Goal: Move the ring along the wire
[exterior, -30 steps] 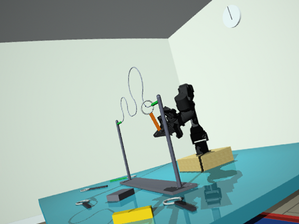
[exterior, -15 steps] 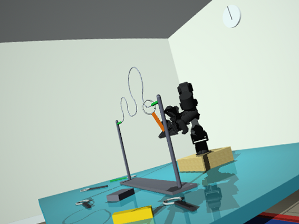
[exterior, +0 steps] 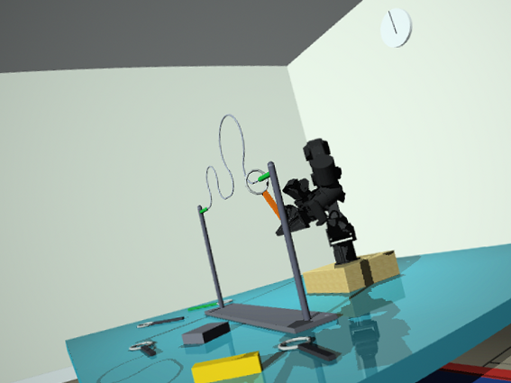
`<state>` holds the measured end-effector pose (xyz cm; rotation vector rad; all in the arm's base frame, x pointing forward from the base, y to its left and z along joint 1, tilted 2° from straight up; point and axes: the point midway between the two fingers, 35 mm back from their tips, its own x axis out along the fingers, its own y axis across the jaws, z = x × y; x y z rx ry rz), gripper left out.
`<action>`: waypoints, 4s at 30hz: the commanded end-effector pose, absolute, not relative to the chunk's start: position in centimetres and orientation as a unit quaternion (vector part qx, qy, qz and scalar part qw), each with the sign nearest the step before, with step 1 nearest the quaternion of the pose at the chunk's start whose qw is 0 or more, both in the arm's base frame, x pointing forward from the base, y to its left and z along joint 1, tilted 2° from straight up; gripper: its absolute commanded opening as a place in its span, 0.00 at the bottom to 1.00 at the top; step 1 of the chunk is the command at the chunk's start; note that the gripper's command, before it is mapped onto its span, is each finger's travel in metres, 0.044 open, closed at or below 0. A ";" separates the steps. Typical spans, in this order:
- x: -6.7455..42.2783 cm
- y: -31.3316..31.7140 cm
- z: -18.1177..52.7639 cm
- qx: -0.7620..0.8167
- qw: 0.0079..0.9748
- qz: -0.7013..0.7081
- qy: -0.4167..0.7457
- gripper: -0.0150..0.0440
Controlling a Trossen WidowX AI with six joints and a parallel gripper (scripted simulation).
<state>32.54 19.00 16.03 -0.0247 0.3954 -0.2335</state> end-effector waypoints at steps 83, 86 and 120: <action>32.4 23.0 14.3 -0.003 0.974 -0.112 0.196 0.53; 31.3 23.3 14.7 -0.002 0.974 -0.113 0.198 0.53; 24.3 24.8 17.7 -0.004 0.974 -0.112 0.198 0.79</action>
